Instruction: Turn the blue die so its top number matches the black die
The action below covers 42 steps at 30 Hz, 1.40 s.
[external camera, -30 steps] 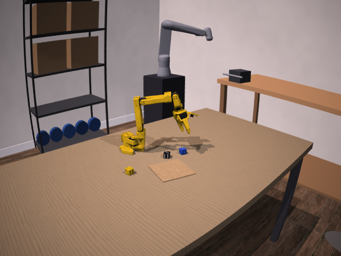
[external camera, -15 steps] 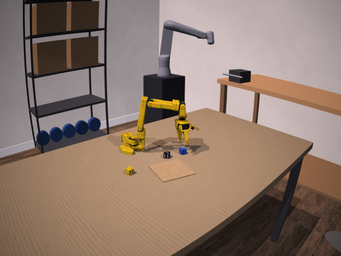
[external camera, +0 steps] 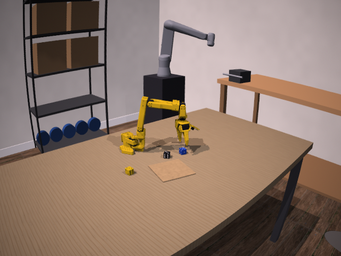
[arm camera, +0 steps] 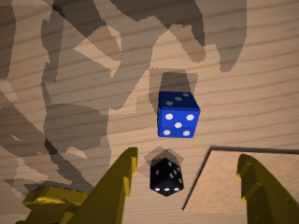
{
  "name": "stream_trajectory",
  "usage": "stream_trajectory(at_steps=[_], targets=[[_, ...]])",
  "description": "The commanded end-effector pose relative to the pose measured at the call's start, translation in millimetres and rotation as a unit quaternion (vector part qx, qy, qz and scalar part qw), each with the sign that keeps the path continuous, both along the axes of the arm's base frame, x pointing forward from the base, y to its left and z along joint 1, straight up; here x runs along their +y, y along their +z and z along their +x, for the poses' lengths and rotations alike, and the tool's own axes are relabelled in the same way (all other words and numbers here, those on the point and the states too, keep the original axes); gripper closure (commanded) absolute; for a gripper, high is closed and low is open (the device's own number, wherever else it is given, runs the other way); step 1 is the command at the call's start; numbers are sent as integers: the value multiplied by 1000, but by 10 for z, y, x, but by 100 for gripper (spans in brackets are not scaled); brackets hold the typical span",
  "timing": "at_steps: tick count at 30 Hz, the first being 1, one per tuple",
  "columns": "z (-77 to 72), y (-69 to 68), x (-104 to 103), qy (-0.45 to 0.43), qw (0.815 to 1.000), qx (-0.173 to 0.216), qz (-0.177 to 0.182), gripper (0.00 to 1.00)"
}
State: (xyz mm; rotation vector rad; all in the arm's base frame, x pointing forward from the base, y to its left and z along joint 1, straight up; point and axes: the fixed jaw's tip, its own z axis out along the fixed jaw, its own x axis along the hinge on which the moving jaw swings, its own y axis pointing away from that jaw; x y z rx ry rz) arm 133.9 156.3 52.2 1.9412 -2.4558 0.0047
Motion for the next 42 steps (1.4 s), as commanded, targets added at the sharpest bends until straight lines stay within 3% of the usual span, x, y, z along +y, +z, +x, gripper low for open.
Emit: stream_trajectory(at_steps=[1,25,42], targets=[[42,116,62,5,999,-23,26,69],[30,151,49,8,999,-26,29,69],[48,-40,69,8,999,-26,29,69]])
